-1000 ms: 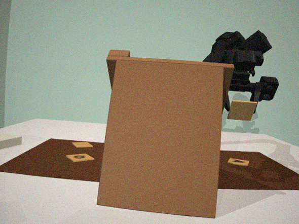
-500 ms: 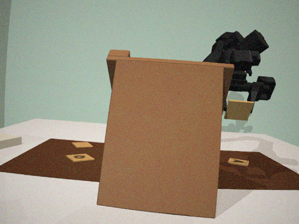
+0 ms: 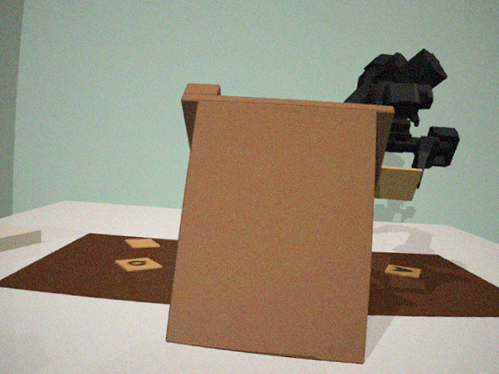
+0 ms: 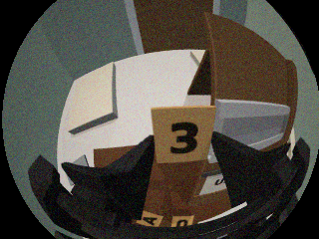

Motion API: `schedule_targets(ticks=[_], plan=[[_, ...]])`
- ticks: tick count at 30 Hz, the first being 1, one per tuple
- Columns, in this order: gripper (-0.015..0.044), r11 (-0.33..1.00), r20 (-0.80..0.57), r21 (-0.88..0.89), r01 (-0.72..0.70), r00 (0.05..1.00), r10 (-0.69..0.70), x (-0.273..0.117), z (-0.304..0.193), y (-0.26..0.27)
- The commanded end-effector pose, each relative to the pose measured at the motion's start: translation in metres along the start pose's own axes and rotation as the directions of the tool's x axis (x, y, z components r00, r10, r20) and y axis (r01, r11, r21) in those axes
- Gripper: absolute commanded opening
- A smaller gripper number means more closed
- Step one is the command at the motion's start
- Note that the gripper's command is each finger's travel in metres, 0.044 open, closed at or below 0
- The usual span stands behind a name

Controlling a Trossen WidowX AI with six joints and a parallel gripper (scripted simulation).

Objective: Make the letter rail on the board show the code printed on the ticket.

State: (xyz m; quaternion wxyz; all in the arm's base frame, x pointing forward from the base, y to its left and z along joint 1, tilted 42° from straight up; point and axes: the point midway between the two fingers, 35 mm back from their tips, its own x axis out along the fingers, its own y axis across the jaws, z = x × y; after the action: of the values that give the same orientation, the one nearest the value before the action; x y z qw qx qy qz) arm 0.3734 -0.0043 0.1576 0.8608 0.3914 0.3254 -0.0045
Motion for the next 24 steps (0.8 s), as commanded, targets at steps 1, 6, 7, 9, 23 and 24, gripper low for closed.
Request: schedule_targets(ticks=[1, 6, 7, 9, 23, 24], plan=[[0.0, 1.0, -0.001, -0.003, -0.001, 1.0, 0.001, 0.0, 0.0, -0.003], [0.0, 1.0, -0.001, -0.003, -0.001, 1.0, 0.001, 0.001, 0.0, -0.005], [0.0, 1.0, -0.001, -0.003, -0.001, 1.0, 0.001, 0.001, 0.0, -0.006], [0.0, 1.0, -0.001, -0.003, -0.001, 1.0, 0.001, 0.001, 0.0, -0.007], [0.0, 1.0, -0.002, -0.003, -0.001, 1.0, 0.001, 0.001, 0.0, -0.014], [0.0, 1.0, -0.002, -0.003, -0.001, 1.0, 0.001, 0.001, 0.0, -0.015]])
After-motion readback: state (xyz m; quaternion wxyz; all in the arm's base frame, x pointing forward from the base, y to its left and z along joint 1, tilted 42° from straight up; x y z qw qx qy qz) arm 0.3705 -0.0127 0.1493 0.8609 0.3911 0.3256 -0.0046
